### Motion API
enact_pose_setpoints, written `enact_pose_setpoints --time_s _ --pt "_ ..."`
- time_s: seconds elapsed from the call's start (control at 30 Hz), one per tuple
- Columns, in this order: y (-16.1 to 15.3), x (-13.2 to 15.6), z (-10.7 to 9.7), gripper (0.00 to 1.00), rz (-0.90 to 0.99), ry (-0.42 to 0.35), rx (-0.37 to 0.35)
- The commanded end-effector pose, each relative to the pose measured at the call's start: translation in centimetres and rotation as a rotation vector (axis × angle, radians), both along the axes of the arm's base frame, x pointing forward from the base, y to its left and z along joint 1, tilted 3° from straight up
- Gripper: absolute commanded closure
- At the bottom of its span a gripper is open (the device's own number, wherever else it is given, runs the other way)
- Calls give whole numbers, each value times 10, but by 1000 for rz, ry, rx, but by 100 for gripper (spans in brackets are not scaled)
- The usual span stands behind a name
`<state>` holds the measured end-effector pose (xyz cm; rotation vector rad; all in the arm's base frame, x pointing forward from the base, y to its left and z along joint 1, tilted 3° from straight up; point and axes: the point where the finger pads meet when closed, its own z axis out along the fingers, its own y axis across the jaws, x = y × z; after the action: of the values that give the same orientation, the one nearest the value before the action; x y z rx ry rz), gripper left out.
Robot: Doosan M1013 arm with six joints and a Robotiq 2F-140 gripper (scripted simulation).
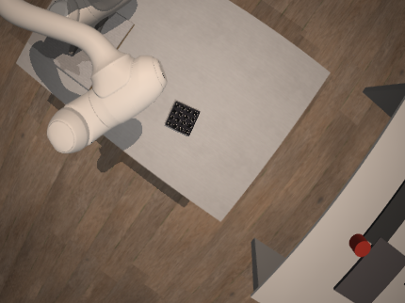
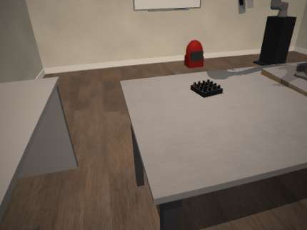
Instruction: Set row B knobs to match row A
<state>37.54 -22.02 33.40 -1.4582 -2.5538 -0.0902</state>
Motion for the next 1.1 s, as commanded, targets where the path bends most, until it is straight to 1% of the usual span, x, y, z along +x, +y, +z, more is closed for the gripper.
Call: enact_pose_setpoints --time_s 0.0,0.67,0.8,0.93,1.03,1.07 --pt "0 0 0 0 0 0 0" --pt "0 1 -1 0 -14 1 -3" --pt "-1 7 -10 0 -94 7 -18" --pt "-2 20 -30 0 -268 20 -50" --pt "-3 27 -40 0 -364 26 -66" --pt "-3 27 -40 0 -364 26 -66"
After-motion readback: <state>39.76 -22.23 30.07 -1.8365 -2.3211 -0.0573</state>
